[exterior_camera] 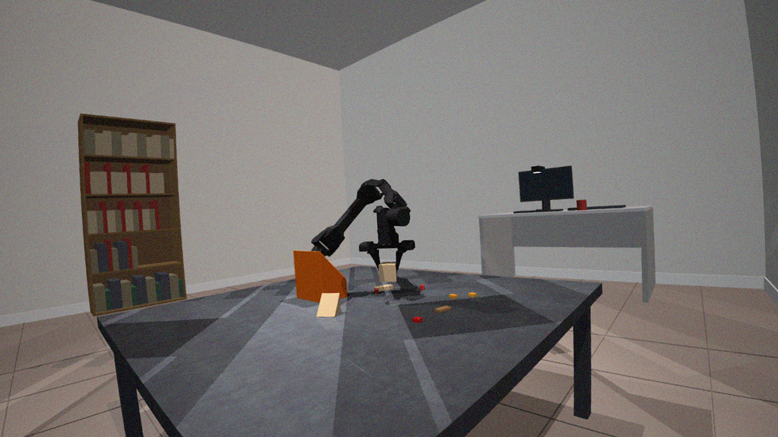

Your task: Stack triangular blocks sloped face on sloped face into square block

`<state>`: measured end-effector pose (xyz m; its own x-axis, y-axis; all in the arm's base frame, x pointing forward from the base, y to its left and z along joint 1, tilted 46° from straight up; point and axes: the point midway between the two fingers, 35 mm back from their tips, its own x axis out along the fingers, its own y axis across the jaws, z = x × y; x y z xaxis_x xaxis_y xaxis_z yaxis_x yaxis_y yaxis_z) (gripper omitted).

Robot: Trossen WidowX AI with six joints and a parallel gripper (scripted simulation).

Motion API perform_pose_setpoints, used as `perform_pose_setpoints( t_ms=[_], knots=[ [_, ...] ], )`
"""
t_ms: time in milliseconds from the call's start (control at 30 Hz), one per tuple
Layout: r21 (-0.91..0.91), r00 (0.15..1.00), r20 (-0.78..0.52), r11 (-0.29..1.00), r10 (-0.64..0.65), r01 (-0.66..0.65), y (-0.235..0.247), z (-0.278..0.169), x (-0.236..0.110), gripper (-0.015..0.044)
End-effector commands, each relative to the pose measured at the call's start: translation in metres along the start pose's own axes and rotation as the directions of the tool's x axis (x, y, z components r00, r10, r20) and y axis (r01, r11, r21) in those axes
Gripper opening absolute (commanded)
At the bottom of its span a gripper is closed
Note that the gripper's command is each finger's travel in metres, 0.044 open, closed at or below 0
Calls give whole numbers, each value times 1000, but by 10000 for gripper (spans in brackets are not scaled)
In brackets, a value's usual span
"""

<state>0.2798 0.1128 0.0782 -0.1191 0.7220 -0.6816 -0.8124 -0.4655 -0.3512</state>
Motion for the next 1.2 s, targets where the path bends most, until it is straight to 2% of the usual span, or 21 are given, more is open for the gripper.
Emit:
perform_pose_setpoints(
  t_ms=[0, 233, 1167],
  knots=[
    [-39, 1000, -15, 999, -4, 4, -1, 1, -2, 0],
    [-34, 1000, -27, 999, -2, 1, 0, -8, -5, 0],
    [-17, 996, -85, 1000, 21, -23, 48, -130, -43, 0]
  ],
)
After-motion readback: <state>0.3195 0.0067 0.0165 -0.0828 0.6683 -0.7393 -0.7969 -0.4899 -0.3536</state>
